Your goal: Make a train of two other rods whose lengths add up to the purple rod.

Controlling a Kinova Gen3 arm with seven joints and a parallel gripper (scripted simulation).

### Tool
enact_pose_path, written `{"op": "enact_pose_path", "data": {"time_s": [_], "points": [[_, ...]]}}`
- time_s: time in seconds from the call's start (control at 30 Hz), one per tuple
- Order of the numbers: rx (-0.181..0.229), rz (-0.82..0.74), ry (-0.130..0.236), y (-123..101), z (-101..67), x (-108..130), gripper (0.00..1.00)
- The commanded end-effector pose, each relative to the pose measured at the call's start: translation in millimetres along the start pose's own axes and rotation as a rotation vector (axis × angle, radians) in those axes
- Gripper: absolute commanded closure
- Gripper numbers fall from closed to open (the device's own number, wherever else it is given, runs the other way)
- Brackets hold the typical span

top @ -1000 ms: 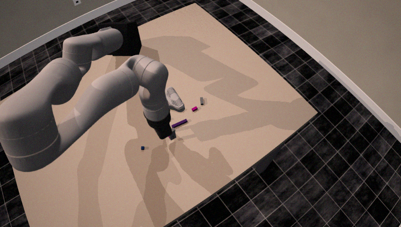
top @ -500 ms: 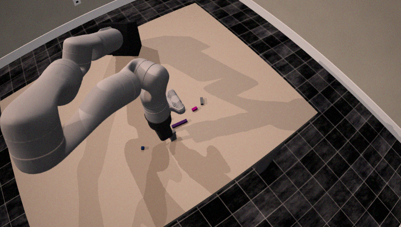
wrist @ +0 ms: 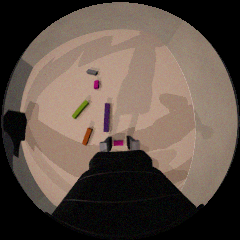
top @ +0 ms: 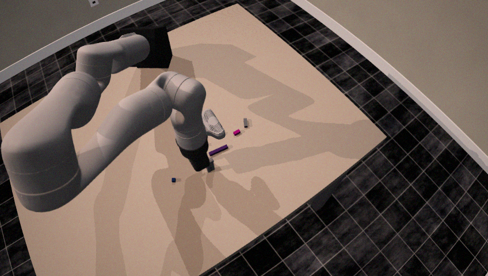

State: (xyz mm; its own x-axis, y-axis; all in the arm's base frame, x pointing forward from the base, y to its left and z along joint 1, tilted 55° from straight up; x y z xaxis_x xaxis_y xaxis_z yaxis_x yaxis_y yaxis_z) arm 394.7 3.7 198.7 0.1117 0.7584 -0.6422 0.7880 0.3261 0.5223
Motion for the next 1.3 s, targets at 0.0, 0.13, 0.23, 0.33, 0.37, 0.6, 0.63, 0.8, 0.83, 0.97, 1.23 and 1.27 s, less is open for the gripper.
{"op": "enact_pose_path", "data": {"time_s": [0.0, 0.13, 0.23, 0.33, 0.37, 0.6, 0.63, 0.8, 0.83, 0.97, 1.23, 1.27], "points": [[0.001, 0.008, 0.004, -0.7, 0.9, 1.2, 0.3], [0.001, 0.008, 0.004, -0.7, 0.9, 1.2, 0.3], [0.001, 0.008, 0.004, -0.7, 0.9, 1.2, 0.3], [0.001, 0.008, 0.004, -0.7, 0.9, 1.2, 0.3], [0.001, 0.008, 0.004, -0.7, 0.9, 1.2, 0.3], [0.001, 0.008, 0.004, -0.7, 0.9, 1.2, 0.3], [0.001, 0.008, 0.004, -0.7, 0.9, 1.2, 0.3], [0.001, 0.008, 0.004, -0.7, 0.9, 1.2, 0.6], [0.001, 0.008, 0.004, -0.7, 0.9, 1.2, 0.6], [0.001, 0.008, 0.004, -0.7, 0.9, 1.2, 0.6], [0.001, 0.008, 0.004, -0.7, 0.9, 1.2, 0.6], [0.001, 0.008, 0.004, -0.7, 0.9, 1.2, 0.6]]}}
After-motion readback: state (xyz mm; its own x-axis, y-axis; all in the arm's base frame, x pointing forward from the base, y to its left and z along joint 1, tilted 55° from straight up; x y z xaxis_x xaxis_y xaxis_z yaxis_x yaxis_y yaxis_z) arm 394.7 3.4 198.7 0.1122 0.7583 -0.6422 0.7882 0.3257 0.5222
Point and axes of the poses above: the point where the finger pads meet when closed, its own z axis out along the fingers, its own y axis across the jaws, x = y × z, the point moved 2 cm from there along -z, back along the fingers, and after that the axes turned 14 degrees about -z, right-handed, at the moved point
